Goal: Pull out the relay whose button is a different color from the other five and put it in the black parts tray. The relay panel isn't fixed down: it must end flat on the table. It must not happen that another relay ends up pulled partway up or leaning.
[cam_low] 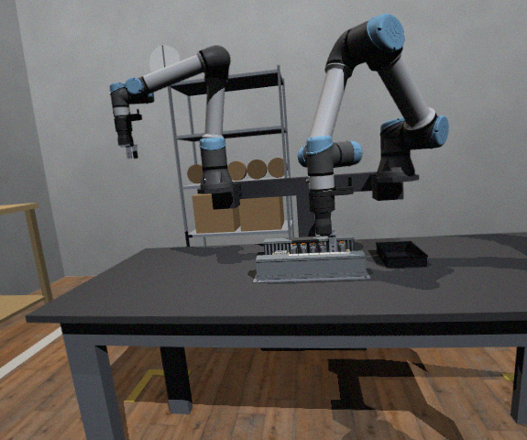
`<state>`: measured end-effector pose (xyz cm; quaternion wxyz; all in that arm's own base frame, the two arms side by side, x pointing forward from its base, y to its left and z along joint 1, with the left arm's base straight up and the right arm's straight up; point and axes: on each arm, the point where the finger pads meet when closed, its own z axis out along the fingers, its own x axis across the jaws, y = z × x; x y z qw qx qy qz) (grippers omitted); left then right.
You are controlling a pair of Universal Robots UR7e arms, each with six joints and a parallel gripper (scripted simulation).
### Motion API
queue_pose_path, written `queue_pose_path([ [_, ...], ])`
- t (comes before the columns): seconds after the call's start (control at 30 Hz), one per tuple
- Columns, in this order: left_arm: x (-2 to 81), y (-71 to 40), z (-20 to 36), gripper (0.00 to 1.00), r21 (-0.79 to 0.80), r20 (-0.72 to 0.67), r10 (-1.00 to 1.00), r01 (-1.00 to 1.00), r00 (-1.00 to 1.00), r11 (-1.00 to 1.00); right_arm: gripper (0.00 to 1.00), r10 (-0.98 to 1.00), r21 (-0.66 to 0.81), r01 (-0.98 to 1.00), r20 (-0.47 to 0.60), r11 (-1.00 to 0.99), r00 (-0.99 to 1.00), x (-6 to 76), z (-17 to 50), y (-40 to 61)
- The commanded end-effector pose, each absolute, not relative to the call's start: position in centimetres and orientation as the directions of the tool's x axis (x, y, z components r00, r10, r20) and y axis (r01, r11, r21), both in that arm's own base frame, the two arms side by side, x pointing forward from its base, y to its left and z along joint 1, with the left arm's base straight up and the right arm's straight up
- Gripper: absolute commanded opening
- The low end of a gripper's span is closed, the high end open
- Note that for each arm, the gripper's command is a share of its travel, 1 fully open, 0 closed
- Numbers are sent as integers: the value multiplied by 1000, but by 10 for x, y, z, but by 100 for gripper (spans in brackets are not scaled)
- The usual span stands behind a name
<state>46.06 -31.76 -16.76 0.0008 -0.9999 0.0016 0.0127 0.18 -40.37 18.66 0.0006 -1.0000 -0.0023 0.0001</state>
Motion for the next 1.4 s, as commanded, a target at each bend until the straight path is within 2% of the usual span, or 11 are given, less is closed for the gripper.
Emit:
queue_pose_path([
  [0.0, 461, -318, -167, 0, 0, -27, -3, -3, 1000, -1000, 100, 5, 0, 5, 0, -1000, 1000, 2, 187, -404],
  [0.63, 462, -318, -167, 0, 0, -53, -3, -3, 999, -1000, 100, 5, 0, 5, 0, -1000, 1000, 2, 187, -404],
  [1.37, 461, -318, -166, 0, 0, -17, -3, -3, 1000, -1000, 100, 5, 0, 5, 0, -1000, 1000, 2, 187, -404],
])
